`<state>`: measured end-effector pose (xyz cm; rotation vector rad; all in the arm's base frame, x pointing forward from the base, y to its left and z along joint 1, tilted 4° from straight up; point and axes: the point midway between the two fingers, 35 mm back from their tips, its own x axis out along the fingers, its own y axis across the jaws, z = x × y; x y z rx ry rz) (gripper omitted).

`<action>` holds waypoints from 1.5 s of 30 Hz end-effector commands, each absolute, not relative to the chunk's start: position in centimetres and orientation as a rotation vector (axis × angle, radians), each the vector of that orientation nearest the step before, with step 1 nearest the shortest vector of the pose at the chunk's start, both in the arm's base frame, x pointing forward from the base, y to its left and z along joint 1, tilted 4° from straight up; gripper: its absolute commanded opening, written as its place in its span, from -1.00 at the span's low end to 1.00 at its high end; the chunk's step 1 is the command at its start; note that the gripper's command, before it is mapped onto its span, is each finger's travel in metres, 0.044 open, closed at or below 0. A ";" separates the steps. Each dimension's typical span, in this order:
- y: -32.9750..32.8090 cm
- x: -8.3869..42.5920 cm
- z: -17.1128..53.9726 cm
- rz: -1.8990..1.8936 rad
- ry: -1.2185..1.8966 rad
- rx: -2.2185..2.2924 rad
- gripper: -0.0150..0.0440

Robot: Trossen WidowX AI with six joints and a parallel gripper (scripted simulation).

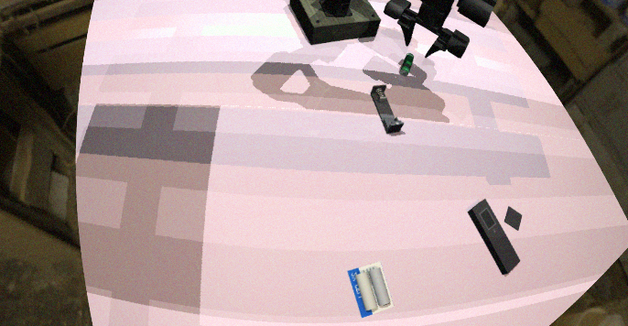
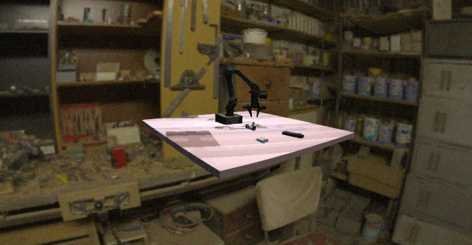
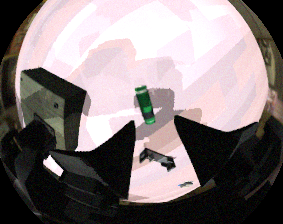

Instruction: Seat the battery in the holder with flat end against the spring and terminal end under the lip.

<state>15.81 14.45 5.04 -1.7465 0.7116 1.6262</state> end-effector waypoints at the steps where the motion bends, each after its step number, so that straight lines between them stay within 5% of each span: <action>1: 14.2 15.4 3.8 1.741 0.608 -1.872 0.27; 42: 14.2 15.7 -1.2 1.741 0.608 -1.872 0.27; 45: 14.2 15.7 -1.2 1.741 0.608 -1.872 0.00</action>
